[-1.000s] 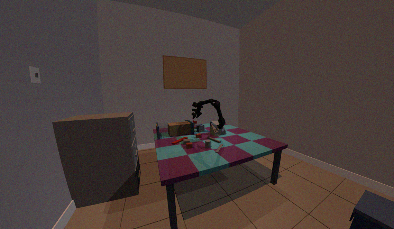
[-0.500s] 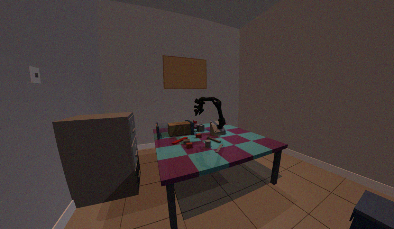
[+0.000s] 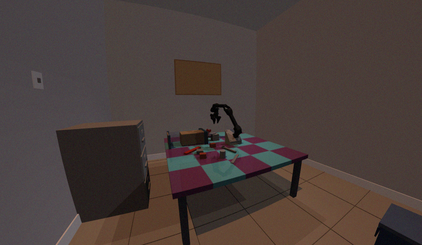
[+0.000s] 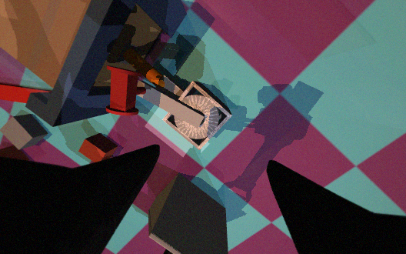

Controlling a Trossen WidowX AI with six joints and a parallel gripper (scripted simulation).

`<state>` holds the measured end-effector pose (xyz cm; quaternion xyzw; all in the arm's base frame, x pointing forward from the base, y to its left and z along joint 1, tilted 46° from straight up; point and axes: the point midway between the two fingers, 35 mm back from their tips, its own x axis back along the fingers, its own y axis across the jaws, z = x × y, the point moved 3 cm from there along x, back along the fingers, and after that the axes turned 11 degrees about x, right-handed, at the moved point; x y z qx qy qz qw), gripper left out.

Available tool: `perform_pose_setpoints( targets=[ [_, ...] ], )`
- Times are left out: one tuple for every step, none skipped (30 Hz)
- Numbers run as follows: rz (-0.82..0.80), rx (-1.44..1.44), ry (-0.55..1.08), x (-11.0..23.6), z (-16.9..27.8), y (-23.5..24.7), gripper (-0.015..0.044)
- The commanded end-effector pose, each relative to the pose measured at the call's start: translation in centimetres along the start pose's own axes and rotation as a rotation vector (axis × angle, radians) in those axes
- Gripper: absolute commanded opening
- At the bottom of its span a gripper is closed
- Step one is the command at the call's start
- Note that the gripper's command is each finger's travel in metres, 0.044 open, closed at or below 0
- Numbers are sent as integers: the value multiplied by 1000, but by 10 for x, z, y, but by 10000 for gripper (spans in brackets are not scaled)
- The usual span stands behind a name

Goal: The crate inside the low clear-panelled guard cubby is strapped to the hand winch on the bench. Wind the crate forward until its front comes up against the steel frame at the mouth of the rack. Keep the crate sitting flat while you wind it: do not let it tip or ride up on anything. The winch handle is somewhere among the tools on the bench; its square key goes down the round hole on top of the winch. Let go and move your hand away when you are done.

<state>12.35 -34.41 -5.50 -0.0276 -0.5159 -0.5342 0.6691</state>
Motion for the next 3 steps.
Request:
perform_pose_setpoints(
  targets=[
    [11,19,-1,4,-2,2,440],
    [11,19,-1,4,-2,2,440],
    [11,19,-1,4,-2,2,440]
  ],
)
